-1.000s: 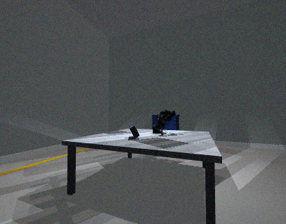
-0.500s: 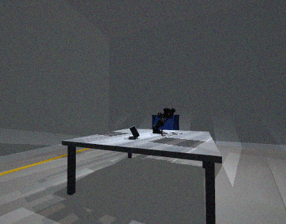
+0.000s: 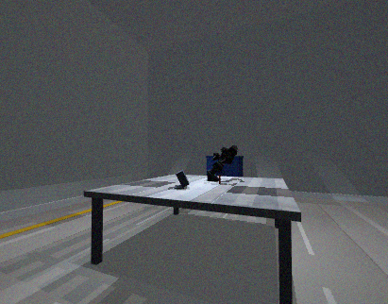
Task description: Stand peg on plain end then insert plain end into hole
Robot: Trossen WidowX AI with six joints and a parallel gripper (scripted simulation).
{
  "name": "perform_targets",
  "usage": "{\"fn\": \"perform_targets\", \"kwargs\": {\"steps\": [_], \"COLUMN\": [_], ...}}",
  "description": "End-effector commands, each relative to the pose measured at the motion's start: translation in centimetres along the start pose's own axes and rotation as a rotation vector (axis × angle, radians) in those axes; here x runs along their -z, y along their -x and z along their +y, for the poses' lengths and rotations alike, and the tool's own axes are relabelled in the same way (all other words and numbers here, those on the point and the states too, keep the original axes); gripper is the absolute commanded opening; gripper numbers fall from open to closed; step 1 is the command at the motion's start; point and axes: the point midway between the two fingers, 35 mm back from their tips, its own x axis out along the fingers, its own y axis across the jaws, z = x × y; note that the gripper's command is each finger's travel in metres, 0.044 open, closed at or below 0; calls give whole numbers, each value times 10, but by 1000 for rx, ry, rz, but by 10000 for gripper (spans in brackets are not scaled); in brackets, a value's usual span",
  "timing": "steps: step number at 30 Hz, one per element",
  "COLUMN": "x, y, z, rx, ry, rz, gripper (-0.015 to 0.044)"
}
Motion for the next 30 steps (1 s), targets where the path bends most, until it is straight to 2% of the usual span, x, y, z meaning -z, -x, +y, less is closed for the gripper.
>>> {"fn": "perform_targets", "kwargs": {"steps": [1,18,30], "x": [6,36,49], "y": [-5,-20,-21], "z": [0,0,9], "rx": [29,49,-76], "ry": [54,194,163], "rz": [98,591,944], "gripper": [440,440,440]}}
